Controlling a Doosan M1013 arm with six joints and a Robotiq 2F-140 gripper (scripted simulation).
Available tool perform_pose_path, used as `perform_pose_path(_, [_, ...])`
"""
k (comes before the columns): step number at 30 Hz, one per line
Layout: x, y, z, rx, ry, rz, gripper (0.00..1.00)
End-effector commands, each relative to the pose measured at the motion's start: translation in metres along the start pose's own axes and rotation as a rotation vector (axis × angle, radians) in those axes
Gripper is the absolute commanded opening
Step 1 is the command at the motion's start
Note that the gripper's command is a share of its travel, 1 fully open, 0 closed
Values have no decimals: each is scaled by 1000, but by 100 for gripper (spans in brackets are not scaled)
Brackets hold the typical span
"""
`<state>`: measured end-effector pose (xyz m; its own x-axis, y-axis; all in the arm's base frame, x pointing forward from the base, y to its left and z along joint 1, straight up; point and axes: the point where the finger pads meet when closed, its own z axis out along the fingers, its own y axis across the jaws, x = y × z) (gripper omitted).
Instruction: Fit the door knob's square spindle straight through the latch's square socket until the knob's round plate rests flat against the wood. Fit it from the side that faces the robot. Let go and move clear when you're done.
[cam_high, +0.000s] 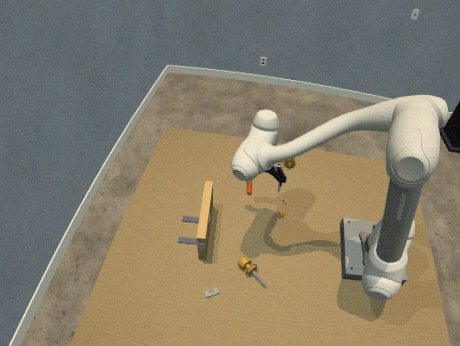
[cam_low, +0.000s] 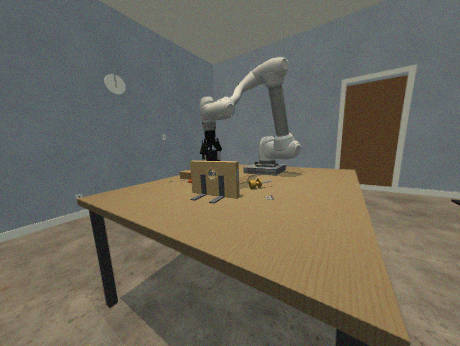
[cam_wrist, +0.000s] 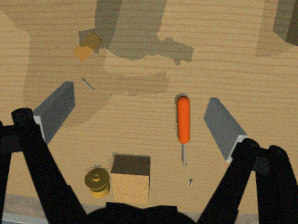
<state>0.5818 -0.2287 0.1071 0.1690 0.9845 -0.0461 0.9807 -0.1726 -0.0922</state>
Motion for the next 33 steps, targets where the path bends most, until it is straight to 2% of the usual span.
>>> perform_pose_path(1, [68, 14, -7, -21, 1, -22, 100])
perform_pose_path(3, [92, 14, -9, -32, 5, -35, 100])
perform_pose_path(8, [177, 17, -17, -51, 14, -58, 100])
perform_pose_path(15, [297, -3, -27, -82, 37, -103, 100])
perform_pose_path(17, [297, -3, -27, -82, 37, -103, 100])
perform_pose_path(18, [326, -9, -29, -84, 39, -107, 100])
perform_pose_path(21, [338, -13, -29, -87, 42, -112, 100])
perform_pose_path(26, [339, -13, -30, -87, 42, -112, 100])
perform_pose_path(27, [339, -13, -30, -87, 42, -113, 57])
perform_pose_path(33, [339, -13, -27, -82, 35, -188, 57])
